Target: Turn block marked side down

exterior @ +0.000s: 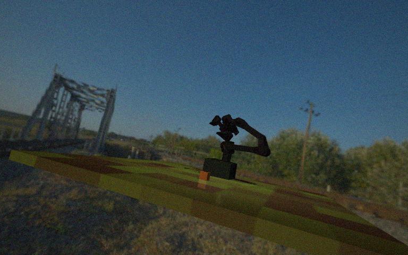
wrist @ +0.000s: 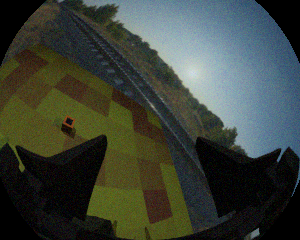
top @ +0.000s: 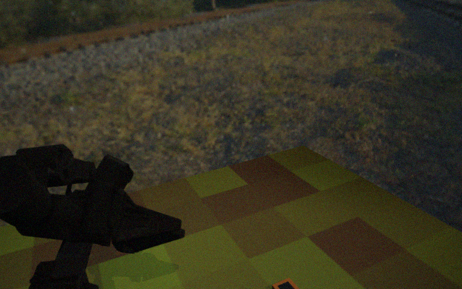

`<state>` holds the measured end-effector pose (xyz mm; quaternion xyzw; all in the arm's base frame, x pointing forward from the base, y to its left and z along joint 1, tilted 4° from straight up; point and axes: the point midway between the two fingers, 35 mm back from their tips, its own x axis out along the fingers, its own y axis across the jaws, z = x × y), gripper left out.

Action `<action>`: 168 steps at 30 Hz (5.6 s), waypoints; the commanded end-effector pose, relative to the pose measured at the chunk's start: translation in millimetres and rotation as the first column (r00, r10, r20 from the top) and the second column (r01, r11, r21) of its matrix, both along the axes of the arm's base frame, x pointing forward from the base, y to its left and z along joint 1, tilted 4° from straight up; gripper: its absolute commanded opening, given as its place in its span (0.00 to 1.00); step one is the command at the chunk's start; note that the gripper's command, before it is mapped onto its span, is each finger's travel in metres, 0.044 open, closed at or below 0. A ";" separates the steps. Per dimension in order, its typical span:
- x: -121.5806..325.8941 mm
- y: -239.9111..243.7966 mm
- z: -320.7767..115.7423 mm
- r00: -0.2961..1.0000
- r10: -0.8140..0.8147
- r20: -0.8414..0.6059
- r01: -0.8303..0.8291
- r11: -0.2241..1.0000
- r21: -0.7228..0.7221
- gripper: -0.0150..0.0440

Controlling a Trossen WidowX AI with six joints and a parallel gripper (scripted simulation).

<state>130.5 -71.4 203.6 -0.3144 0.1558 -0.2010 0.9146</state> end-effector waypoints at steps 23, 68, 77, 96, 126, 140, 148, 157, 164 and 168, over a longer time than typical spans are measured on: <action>74.9 -39.6 -13.7 0.874 0.317 -0.369 0.128 0.583 0.803 1.00; 242.2 47.4 -193.7 0.503 0.260 -0.824 0.529 0.662 0.531 1.00; 243.5 47.8 -208.4 0.503 0.260 -0.824 0.529 0.662 0.531 1.00; 244.1 48.2 -220.6 0.503 0.260 -0.824 0.529 0.662 0.531 0.56; 242.5 47.3 -192.2 0.522 0.258 -0.813 0.517 0.663 0.542 0.25; 245.4 47.2 -201.8 0.689 0.238 -0.685 0.393 0.671 0.629 0.25; 243.4 47.4 -202.8 0.770 0.229 -0.596 0.315 0.675 0.667 0.25; 237.8 47.9 -200.3 0.846 0.219 -0.486 0.224 0.681 0.697 0.25; 239.6 48.6 -204.1 0.857 0.235 -0.459 0.182 0.695 0.695 0.25; 244.8 48.6 -212.7 0.879 0.236 -0.414 0.140 0.703 0.697 0.25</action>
